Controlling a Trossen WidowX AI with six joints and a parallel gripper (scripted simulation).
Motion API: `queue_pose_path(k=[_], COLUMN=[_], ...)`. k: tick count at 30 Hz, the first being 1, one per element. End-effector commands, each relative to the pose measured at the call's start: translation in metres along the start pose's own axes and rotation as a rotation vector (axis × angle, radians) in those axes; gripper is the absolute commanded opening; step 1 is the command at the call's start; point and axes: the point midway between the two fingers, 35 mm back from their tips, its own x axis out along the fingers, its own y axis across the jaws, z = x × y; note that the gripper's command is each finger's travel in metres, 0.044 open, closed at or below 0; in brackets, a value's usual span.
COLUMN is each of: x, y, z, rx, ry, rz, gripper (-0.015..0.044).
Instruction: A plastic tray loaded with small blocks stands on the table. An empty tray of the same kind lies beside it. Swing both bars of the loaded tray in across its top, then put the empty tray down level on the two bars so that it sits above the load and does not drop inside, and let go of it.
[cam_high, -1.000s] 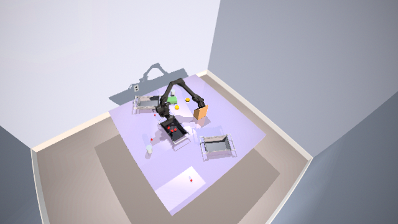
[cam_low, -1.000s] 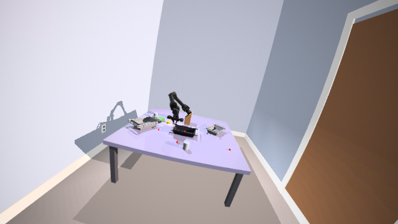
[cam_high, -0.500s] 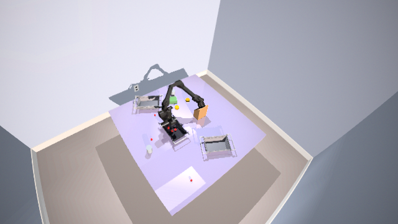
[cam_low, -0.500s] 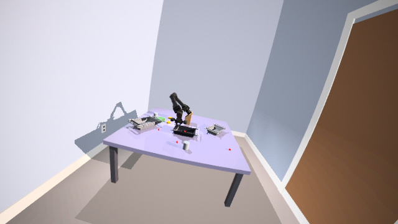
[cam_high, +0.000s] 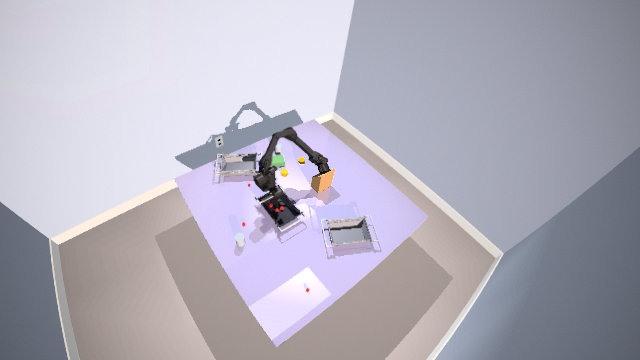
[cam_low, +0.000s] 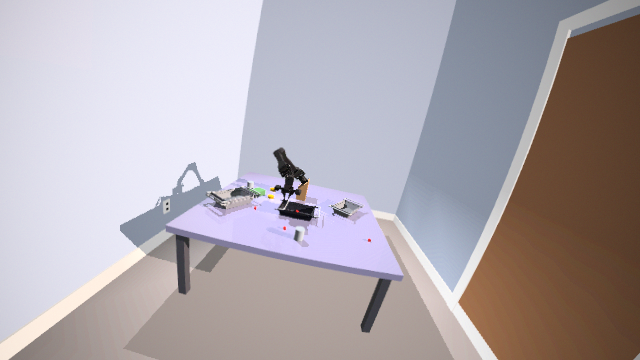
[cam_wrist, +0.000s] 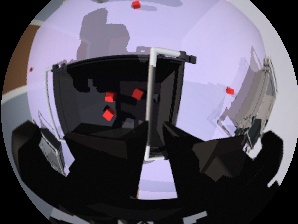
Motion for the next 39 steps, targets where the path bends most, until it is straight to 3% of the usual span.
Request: queue_pose_path(k=[1, 20, 24, 30, 31, 32, 39], x=[0.0, 0.0, -0.022, -0.089, -0.091, -0.058, -0.045], y=[0.001, 0.001, 0.002, 0.002, 0.001, 0.004, 0.103], z=[0.0, 0.0, 0.003, 0.0, 0.0, 0.003, 0.022], rx=[-0.004, -0.004, -0.003, -0.002, -0.002, -0.004, -0.002], ry=[-0.002, -0.002, -0.002, 0.0, 0.0, 0.0, -0.004], rz=[0.0, 0.0, 0.004, 0.004, 0.004, 0.002, 0.017], gripper=[0.0083, 0.0083, 0.0083, 0.0083, 0.0083, 0.0083, 0.0083])
